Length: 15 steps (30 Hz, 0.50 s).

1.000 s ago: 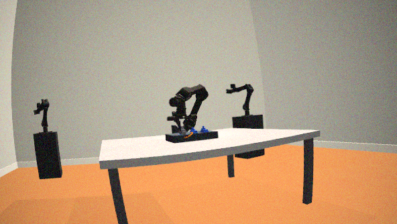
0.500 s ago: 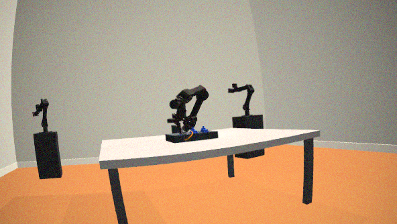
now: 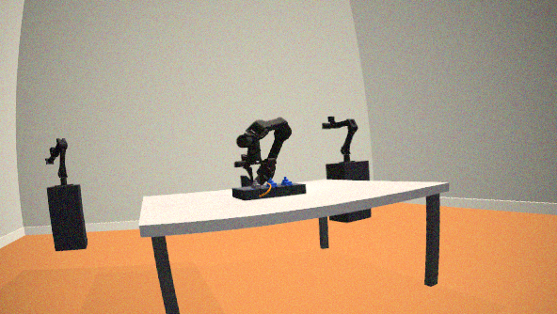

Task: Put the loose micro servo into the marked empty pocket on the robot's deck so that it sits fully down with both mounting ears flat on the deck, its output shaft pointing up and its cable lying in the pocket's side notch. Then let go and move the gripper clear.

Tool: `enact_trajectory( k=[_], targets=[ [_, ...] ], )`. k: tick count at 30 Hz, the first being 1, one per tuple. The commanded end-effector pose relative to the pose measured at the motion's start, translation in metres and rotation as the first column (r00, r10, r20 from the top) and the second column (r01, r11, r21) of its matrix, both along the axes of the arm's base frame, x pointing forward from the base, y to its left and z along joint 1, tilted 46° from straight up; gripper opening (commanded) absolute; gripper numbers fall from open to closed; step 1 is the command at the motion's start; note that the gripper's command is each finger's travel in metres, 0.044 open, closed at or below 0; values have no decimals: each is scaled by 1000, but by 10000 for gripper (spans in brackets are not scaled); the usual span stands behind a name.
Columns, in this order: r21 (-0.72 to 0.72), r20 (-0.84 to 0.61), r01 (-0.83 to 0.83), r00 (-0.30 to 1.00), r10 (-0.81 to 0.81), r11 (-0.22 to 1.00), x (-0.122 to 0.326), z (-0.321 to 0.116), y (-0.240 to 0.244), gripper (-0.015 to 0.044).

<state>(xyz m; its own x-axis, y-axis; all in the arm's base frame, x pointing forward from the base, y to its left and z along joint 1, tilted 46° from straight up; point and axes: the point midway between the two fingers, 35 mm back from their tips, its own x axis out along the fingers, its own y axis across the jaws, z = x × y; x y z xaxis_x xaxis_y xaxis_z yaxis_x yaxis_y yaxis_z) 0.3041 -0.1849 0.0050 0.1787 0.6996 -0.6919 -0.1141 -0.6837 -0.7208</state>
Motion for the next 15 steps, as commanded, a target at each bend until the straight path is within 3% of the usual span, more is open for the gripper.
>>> enact_trajectory(
  k=[1,3,7,12,15],
  targets=[
    [-11,9,-1,1000,1,1000,-2,9,-8,188],
    [-11,9,-1,1000,1,1000,-3,8,-9,188],
    [-13,3,8,1000,-8,1000,-28,14,-17,292],
    [-15,2,-1,1000,1,1000,-103,39,-32,424],
    [-11,1,-1,1000,1,1000,-118,45,-32,440]
  ],
)
